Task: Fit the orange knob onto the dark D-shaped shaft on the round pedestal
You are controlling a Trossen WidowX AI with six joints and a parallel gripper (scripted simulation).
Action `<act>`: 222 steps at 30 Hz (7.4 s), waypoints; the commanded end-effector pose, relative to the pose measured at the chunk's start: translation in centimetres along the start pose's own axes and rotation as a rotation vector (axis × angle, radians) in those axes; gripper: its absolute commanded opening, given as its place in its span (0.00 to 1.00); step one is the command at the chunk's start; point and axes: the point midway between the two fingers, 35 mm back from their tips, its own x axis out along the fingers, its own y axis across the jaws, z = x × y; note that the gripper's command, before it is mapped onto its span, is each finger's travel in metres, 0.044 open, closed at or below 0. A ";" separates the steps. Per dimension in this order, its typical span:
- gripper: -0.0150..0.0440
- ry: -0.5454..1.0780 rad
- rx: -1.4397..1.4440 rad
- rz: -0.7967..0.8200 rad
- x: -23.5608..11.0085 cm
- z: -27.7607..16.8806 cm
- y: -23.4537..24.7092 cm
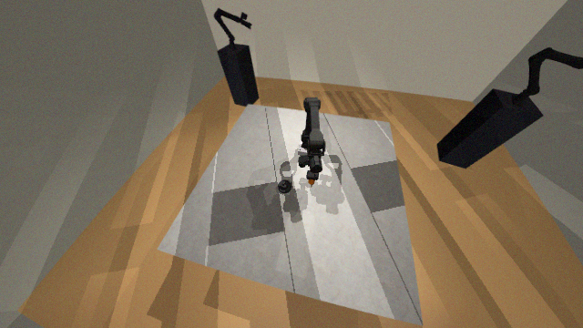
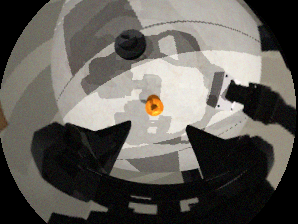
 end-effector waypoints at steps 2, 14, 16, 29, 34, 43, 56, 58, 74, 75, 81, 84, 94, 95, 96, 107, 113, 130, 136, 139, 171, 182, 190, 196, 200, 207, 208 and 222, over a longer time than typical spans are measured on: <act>1.00 -0.102 0.020 0.050 -1.1 0.3 0.3; 1.00 -0.107 -0.220 0.037 -1.1 0.3 0.5; 1.00 -0.111 -0.415 0.027 -1.1 0.3 0.5; 1.00 -0.119 -1.532 -0.039 -0.9 0.3 0.2; 1.00 -0.119 -1.532 -0.039 -0.9 0.3 0.2; 1.00 -0.119 -1.532 -0.039 -0.9 0.3 0.2; 1.00 -0.119 -1.532 -0.040 2.4 0.7 0.4; 1.00 -0.119 -1.532 -0.040 2.4 0.7 0.4; 1.00 -0.119 -1.532 -0.039 5.1 0.9 0.7; 1.00 -0.119 -1.532 -0.039 5.2 0.9 0.7; 1.00 -0.119 -1.532 -0.039 6.2 1.0 0.8; 1.00 -0.119 -1.532 -0.039 6.7 1.1 0.9; 1.00 -0.119 -1.532 -0.040 8.3 1.3 1.0; 1.00 -0.119 -1.532 -0.040 8.4 1.3 1.0; 1.00 -0.119 -1.532 -0.040 8.6 1.3 1.0; 1.00 -0.118 -1.532 -0.040 10.3 1.5 0.9; 0.87 -0.118 -1.532 -0.040 10.5 1.5 0.9; 0.34 -0.118 -1.532 -0.040 10.4 1.5 0.9; 0.25 -0.119 -1.532 -0.041 7.8 0.8 1.4; 0.25 -0.119 -1.532 -0.040 6.2 0.4 1.5; 0.25 -0.127 -1.530 -0.034 -3.1 0.3 1.5; 0.25 -0.134 -1.509 -0.034 -2.6 3.0 3.4; 0.25 -0.135 -1.512 -0.036 -2.3 5.1 4.5; 0.25 -0.136 -1.515 -0.038 -2.0 6.7 5.2; 0.25 -0.136 -1.517 -0.039 -1.8 7.8 5.7; 0.25 -0.134 -1.496 -0.037 -1.5 9.8 6.2; 0.25 -0.133 -1.494 -0.037 -1.5 10.1 6.3; 0.25 -0.135 -1.513 -0.042 -0.8 14.0 7.2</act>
